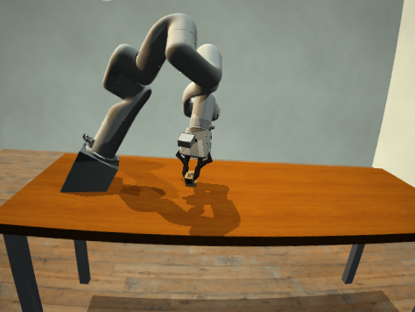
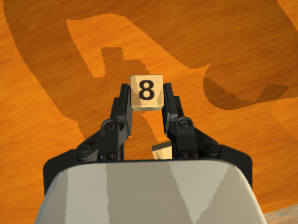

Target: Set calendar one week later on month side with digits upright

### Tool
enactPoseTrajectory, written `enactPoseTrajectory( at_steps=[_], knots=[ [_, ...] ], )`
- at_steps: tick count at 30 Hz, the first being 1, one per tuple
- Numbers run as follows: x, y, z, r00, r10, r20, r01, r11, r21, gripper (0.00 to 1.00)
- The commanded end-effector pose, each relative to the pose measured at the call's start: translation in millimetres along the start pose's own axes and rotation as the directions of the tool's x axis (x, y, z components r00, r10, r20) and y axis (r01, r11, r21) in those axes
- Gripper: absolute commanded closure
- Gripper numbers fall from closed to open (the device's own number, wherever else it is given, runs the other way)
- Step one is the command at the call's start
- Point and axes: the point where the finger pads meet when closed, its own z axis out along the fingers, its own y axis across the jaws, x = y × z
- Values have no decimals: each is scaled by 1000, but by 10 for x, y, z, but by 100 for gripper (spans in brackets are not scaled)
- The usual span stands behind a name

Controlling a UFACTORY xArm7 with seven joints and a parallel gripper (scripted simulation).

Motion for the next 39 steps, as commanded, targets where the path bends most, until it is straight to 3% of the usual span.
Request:
enactPoseTrajectory(
  at_steps=[1, 4, 8, 10, 16, 27, 34, 39],
  knots=[
    [27, -8, -12, 999, -2, 37, 1, 1000, 6, 73],
    [28, -5, -10, 999, -2, 43, 2, 1000, 4, 73],
    [28, 23, 18, 992, -6, 124, 8, 1000, -14, 73],
    [28, 23, 18, 992, -6, 124, 8, 1000, -14, 73],
    [54, -6, -5, 957, -3, 290, 2, 1000, 4, 73],
    [90, 6, 13, 935, -2, 354, 5, 1000, -7, 73],
    [107, -4, 12, 855, -3, 519, 3, 1000, 2, 73],
    [135, -8, 21, 846, -4, 532, 1, 1000, 5, 73]
  ],
)
